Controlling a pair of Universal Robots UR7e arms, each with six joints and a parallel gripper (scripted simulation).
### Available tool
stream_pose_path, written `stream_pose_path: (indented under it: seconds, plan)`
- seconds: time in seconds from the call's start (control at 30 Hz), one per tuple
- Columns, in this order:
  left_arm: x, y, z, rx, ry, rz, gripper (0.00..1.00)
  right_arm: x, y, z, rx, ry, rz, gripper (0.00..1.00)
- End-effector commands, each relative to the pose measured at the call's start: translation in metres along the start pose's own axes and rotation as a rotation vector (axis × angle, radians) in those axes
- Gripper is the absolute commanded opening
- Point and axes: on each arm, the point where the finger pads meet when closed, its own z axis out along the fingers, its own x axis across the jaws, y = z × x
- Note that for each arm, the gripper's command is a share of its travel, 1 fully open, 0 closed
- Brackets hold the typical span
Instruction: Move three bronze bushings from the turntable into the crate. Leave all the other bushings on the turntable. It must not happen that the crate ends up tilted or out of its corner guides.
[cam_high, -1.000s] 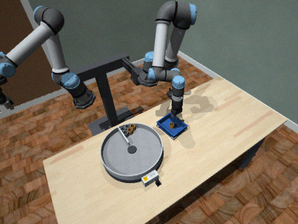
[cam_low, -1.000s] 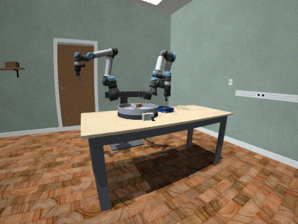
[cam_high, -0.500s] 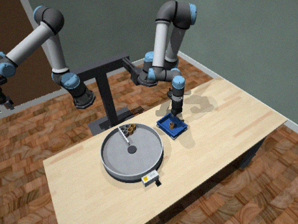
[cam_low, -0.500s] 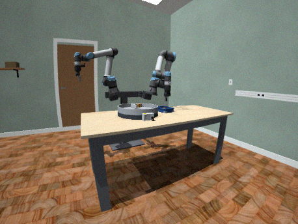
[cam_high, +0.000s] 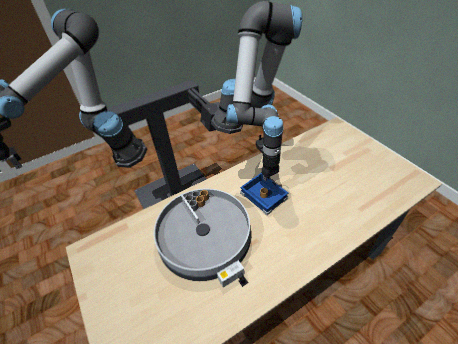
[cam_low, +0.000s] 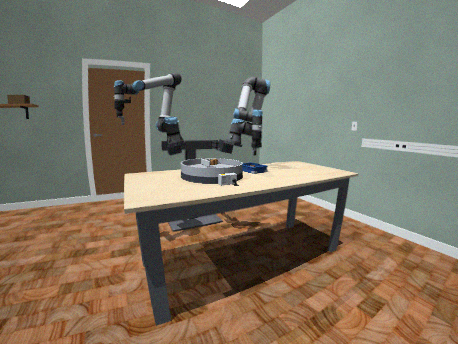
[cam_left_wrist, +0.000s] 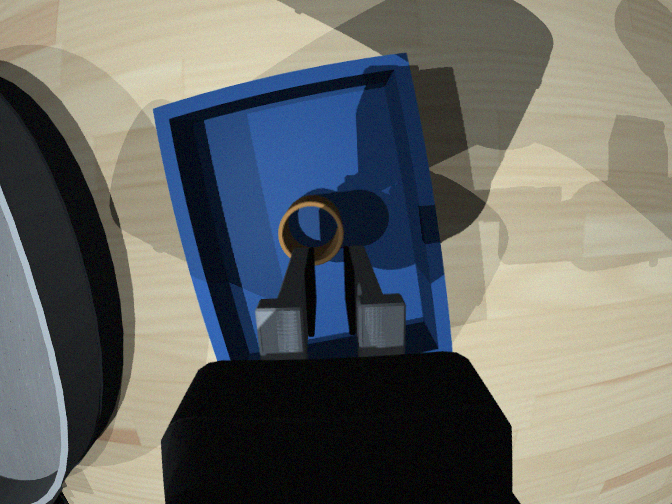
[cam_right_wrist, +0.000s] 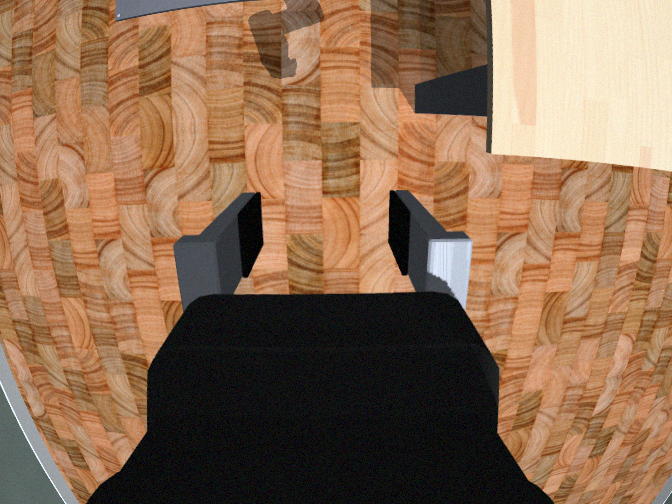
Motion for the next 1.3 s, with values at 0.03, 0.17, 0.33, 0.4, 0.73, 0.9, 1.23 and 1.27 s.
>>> stream_pose_path:
  seconds: [0.03, 0.17, 0.33, 0.4, 0.73, 0.9, 1.23, 1.27]
  plan:
    - [-0.010, -0.006, 0.002, 0.004, 0.001, 0.023, 0.36, -0.001, -0.001, 0.000, 0.000, 0.000, 0.001, 1.00]
    - [-0.021, -0.010, 0.002, 0.004, 0.001, 0.046, 0.36, -0.001, -0.001, 0.000, 0.000, 0.000, 0.001, 1.00]
    - [-0.039, -0.018, 0.002, 0.004, 0.001, 0.086, 0.36, -0.001, -0.001, 0.000, 0.000, 0.000, 0.001, 1.00]
    - [-0.048, -0.021, 0.002, 0.004, 0.001, 0.105, 0.36, -0.001, -0.001, 0.000, 0.000, 0.000, 0.001, 1.00]
    - [-0.089, -0.038, 0.001, 0.003, 0.001, 0.194, 0.36, -0.001, -0.001, 0.000, 0.000, 0.000, 0.001, 1.00]
    - [-0.119, -0.048, 0.000, -0.001, -0.002, 0.256, 0.36, -0.001, -0.001, 0.000, 0.000, 0.000, 0.001, 1.00]
    - [-0.170, -0.067, 0.000, 0.000, -0.002, 0.364, 0.36, -0.001, -0.001, 0.000, 0.000, 0.000, 0.001, 1.00]
    - [-0.176, -0.069, 0.000, 0.000, -0.002, 0.377, 0.36, -0.001, -0.001, 0.000, 0.000, 0.000, 0.001, 1.00]
